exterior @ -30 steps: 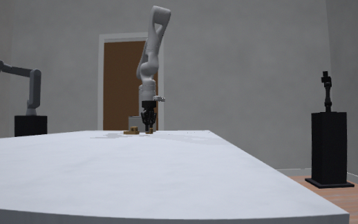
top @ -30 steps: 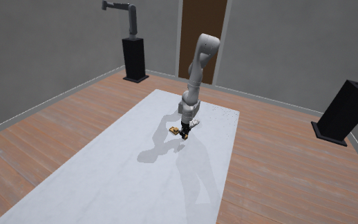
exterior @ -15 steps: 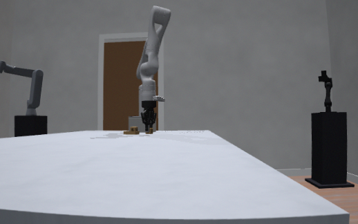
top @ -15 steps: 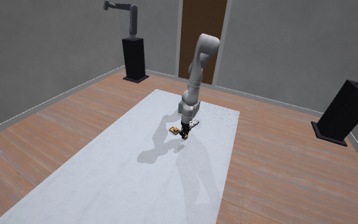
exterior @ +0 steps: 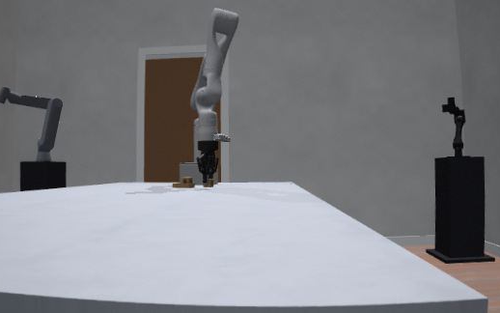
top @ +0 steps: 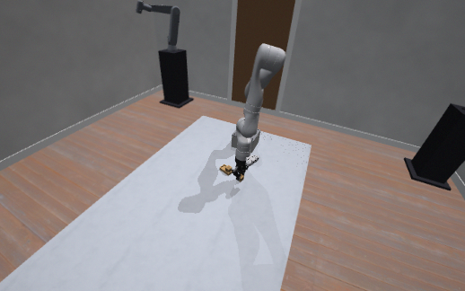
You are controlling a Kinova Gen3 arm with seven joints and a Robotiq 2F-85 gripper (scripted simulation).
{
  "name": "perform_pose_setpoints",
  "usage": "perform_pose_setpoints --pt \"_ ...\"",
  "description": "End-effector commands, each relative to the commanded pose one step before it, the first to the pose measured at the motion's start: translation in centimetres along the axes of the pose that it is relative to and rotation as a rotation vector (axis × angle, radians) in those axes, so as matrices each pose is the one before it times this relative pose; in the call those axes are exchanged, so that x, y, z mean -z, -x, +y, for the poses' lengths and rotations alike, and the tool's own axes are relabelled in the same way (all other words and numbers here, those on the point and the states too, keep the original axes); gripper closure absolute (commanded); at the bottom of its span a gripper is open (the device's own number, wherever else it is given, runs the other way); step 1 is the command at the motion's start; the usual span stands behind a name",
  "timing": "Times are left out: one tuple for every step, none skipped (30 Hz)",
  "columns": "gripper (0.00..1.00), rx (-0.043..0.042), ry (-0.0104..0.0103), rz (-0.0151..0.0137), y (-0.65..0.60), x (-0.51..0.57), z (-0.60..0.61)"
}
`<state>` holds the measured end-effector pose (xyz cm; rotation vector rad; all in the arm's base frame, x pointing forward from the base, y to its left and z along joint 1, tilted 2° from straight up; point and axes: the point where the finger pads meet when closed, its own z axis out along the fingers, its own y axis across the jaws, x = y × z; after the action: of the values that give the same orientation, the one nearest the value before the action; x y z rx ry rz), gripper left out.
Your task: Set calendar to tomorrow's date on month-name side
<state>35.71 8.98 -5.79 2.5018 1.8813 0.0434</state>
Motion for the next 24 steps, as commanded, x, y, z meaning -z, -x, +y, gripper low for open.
perform_pose_setpoints --pt "0.74 -0.00007 0.00111 0.00086 -0.028 0.047 0.042" --pt "0.74 0.00000 0.00000 0.00000 0.000 0.000 0.000" --pt "0.74 0.00000 0.00000 0.00000 0.000 0.000 0.000" --pt "0.74 0.00000 0.00000 0.00000 0.000 0.000 0.000" --pt "0.74 0.00000 0.00000 0.00000 0.000 -0.002 0.000" --pt "0.74 0.00000 0.00000 0.00000 0.000 -0.004 0.000" --pt "0.74 0.00000 0.00000 0.00000 0.000 -0.007 0.000" --pt "0.74 0.00000 0.00000 0.00000 0.000 -0.011 0.000" --pt "0.74 0.00000 0.00000 0.00000 0.000 -0.014 0.000" --pt "0.74 0.00000 0.00000 0.00000 0.000 -0.018 0.000" --pt "0.74 0.00000 0.00000 0.00000 0.000 -0.021 0.000" --pt "0.74 0.00000 0.00000 0.00000 0.000 -0.024 0.000" --pt "0.74 0.00000 0.00000 0.00000 0.000 0.000 0.000" --pt "0.74 0.00000 0.00000 0.00000 0.000 0.000 0.000" --pt "0.74 0.00000 0.00000 0.00000 0.000 -0.026 0.000" --pt "0.74 0.00000 0.00000 0.00000 0.000 -0.028 0.000" --pt "0.74 0.00000 0.00000 0.00000 0.000 -0.029 0.000" --pt "0.74 0.00000 0.00000 0.00000 0.000 -0.029 0.000" --pt "0.74 0.00000 0.00000 0.00000 0.000 -0.028 0.000" --pt "0.74 0.00000 0.00000 0.00000 0.000 -0.026 0.000" --pt "0.74 0.00000 0.00000 0.00000 0.000 -0.024 0.000" --pt "0.74 0.00000 0.00000 0.00000 0.000 -0.021 0.000" --pt "0.74 0.00000 0.00000 0.00000 0.000 -0.018 0.000" --pt "0.74 0.00000 0.00000 0.00000 0.000 -0.014 0.000"
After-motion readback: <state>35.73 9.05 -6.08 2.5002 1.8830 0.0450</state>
